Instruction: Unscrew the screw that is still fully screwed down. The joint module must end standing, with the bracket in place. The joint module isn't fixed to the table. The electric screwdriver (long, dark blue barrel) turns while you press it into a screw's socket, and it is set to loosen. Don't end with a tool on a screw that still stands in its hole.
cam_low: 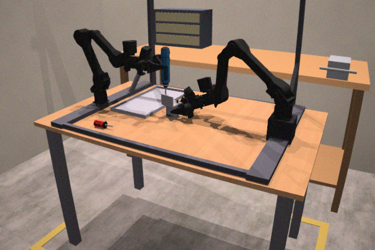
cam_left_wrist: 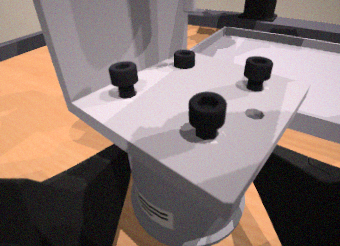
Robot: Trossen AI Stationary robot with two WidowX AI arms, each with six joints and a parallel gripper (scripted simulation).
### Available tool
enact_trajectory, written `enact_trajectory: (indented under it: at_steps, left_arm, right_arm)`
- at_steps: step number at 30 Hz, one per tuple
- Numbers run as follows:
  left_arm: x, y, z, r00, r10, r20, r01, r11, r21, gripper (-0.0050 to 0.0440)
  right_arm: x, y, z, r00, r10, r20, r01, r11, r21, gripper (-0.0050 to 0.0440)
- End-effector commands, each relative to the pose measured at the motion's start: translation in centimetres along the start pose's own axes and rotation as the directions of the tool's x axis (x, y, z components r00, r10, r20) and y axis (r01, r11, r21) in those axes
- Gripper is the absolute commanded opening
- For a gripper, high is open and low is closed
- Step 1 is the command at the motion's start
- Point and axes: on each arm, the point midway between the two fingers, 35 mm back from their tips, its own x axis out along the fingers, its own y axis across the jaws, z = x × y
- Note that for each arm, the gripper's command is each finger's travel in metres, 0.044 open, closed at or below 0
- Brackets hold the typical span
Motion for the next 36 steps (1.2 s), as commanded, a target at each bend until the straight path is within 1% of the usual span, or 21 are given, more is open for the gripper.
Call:
enact_trajectory:
  at_steps: [1,3,4,6,7,8,12,13,22,23,29,32,36]
  left_arm:
    - [-0.1,-0.3,0.9,1.0,-0.006,0.016,0.006,1.0,-0.013,0.0242]
    - [-0.1,-0.3,0.9,1.0,-0.006,0.016,0.006,1.0,-0.013,0.0242]
    - [-0.1,-0.3,0.9,1.0,-0.006,0.016,0.006,1.0,-0.013,0.0242]
    - [-0.1,-0.3,0.9,1.0,-0.006,0.016,0.006,1.0,-0.013,0.0242]
    - [-0.1,-0.3,0.9,1.0,-0.006,0.016,0.006,1.0,-0.013,0.0242]
    - [-0.1,-0.3,0.9,1.0,-0.006,0.016,0.006,1.0,-0.013,0.0242]
    - [-0.1,-0.3,0.9,1.0,-0.006,0.016,0.006,1.0,-0.013,0.0242]
    - [-0.1,-0.3,0.9,1.0,-0.006,0.016,0.006,1.0,-0.013,0.0242]
    - [-0.1,-0.3,0.9,1.0,-0.006,0.016,0.006,1.0,-0.013,0.0242]
    - [-0.1,-0.3,0.9,1.0,-0.006,0.016,0.006,1.0,-0.013,0.0242]
    - [-0.1,-0.3,0.9,1.0,-0.006,0.016,0.006,1.0,-0.013,0.0242]
    - [-0.1,-0.3,0.9,1.0,-0.006,0.016,0.006,1.0,-0.013,0.0242]
    - [-0.1,-0.3,0.9,1.0,-0.006,0.016,0.006,1.0,-0.013,0.0242]
  right_arm:
    - [0.2,-0.1,2.6,0.998,0.0,0.07,0.0,1.0,-0.006,0.0161]
    - [0.2,-0.1,2.6,0.998,0.0,0.07,0.0,1.0,-0.006,0.0161]
    - [0.3,-0.1,1.7,0.999,0.0,0.049,0.0,1.0,-0.006,0.0161]
    - [0.3,-0.1,1.3,0.999,0.0,0.049,0.0,1.0,-0.006,0.0161]
    - [0.3,-0.1,0.5,0.999,0.0,0.036,0.0,1.0,-0.005,0.0161]
    - [0.3,-0.1,0.4,0.999,0.0,0.036,0.0,1.0,-0.005,0.0161]
    - [0.3,-0.1,0.4,0.999,0.0,0.036,0.0,1.0,-0.005,0.0161]
    - [0.3,-0.1,1.2,0.998,0.0,0.056,0.0,1.0,-0.006,0.0161]
    - [0.3,-0.1,1.2,0.998,0.0,0.057,0.0,1.0,-0.006,0.0161]
    - [0.1,-0.1,1.4,0.998,0.0,0.065,0.0,1.0,-0.006,0.0161]
    - [0.1,-0.1,1.4,0.998,0.0,0.065,0.0,1.0,-0.006,0.0161]
    - [-0.1,-0.1,0.8,0.999,0.0,0.053,0.0,1.0,-0.006,0.0161]
    - [0.4,-0.1,0.5,0.999,0.0,0.048,0.0,1.0,-0.006,0.0161]
